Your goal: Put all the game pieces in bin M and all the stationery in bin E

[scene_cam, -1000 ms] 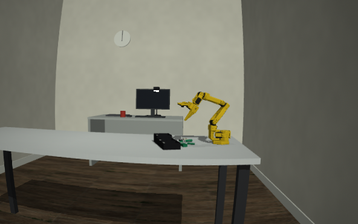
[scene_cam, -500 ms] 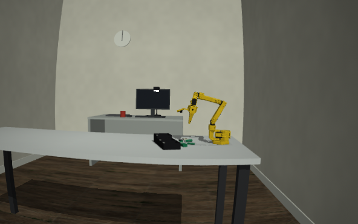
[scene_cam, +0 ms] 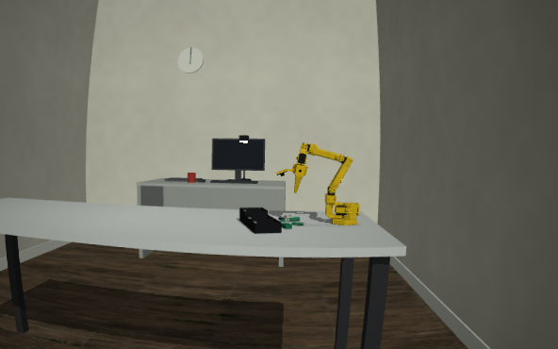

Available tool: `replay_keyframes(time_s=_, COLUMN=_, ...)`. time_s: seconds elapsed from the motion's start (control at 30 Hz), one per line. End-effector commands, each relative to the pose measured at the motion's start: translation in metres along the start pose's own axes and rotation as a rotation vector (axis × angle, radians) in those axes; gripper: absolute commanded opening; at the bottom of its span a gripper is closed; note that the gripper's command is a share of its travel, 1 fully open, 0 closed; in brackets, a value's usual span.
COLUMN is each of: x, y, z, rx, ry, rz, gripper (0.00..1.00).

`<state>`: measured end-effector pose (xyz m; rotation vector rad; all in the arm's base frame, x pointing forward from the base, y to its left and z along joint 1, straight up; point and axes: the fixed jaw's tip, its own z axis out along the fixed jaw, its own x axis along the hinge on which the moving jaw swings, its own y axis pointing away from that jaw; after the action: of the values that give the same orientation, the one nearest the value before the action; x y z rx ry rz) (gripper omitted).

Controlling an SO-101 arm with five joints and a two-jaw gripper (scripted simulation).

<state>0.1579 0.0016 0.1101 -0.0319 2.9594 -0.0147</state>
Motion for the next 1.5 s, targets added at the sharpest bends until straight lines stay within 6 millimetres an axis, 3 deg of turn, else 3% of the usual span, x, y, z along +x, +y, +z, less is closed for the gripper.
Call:
replay_keyframes(time_s=0.0, x=-0.004, y=-0.002, z=-0.005, rx=0.003, ry=-0.030, rz=0.022, gripper=1.00)
replay_keyframes(time_s=0.83, x=-0.011, y=-0.004, z=-0.009, rx=0.006, ry=-0.069, rz=0.037, gripper=1.00)
replay_keyframes(time_s=1.07, x=-0.027, y=-0.003, z=-0.007, rx=0.009, ry=-0.128, rz=0.005, gripper=1.00)
replay_keyframes(time_s=1.47, x=-0.083, y=0.001, z=-0.002, rx=0.027, ry=-0.356, rz=-0.113, gripper=1.00)
